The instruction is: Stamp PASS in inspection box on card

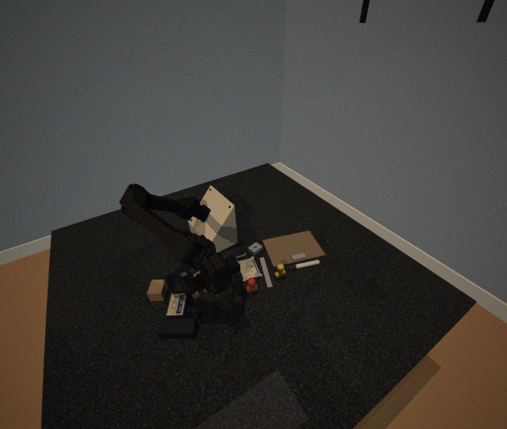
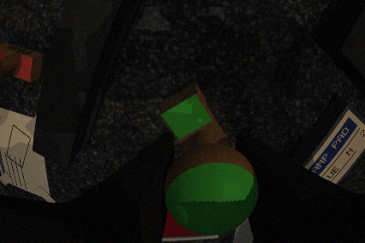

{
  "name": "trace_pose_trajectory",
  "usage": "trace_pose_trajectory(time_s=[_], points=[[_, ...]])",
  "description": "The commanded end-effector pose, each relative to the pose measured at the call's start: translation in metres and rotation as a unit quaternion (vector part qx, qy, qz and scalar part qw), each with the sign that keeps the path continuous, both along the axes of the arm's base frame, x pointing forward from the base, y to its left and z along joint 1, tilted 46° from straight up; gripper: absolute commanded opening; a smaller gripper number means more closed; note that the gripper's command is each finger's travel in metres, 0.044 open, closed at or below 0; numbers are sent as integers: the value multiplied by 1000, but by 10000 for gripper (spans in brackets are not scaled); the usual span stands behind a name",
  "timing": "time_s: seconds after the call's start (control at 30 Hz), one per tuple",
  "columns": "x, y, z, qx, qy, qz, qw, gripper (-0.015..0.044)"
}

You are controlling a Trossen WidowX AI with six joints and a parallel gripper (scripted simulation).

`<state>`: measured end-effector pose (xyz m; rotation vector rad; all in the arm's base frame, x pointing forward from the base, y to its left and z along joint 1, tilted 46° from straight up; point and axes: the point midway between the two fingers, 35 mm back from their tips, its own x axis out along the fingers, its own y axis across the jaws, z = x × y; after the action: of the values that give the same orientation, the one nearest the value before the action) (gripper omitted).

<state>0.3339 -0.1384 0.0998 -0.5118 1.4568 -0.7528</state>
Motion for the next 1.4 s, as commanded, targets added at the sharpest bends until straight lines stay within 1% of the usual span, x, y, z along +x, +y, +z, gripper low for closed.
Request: trace_pose_trajectory(time_s=[0.0,1.13,1.37], points=[[1,2,3,-3,-4,0,1000,0],[1,14,15,-5,-4,1,1000,0],[-20,20,14,-5,-4,1,1000,0]])
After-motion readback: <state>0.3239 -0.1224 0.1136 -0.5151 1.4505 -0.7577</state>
